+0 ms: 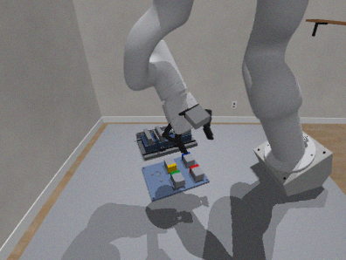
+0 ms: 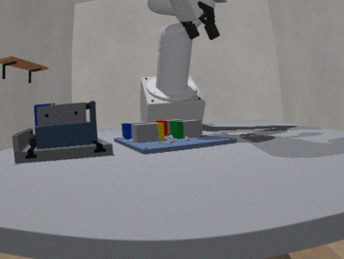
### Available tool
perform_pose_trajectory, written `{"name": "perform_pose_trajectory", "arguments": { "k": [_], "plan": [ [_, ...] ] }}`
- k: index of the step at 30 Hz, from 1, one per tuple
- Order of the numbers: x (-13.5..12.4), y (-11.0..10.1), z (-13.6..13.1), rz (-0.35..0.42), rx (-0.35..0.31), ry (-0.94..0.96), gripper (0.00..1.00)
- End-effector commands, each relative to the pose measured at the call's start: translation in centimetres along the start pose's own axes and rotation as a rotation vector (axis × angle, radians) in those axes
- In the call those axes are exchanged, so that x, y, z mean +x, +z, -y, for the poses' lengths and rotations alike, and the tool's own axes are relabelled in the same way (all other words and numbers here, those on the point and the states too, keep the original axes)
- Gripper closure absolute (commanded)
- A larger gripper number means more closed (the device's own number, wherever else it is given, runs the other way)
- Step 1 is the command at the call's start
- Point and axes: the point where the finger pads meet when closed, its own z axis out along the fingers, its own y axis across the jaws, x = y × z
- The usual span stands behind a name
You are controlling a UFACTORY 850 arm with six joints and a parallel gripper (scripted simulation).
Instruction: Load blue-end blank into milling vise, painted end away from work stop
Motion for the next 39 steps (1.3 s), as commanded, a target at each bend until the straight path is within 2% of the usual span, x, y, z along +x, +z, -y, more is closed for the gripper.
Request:
{"name": "perform_pose_trajectory", "arguments": {
  "k": [1, 3, 10, 20, 27, 37, 39],
  "plan": [
    [-1.0, -1.4, 0.4, 0.097, -0.048, 0.003, 0.0],
    [-1.5, -1.9, 0.6, 0.138, -0.068, 0.005, 0.0],
    [-1.5, -1.9, 0.6, 0.138, -0.068, 0.005, 0.0],
    [-3.7, -4.7, 1.4, 0.339, -0.168, 0.013, 0.0],
    [-3.7, -4.7, 1.4, 0.339, -0.168, 0.013, 0.0],
    [-6.0, -7.5, 2.3, 0.526, -0.259, 0.021, 0.0],
    [-6.0, -7.5, 2.3, 0.526, -0.259, 0.021, 0.0]
  ]
}}
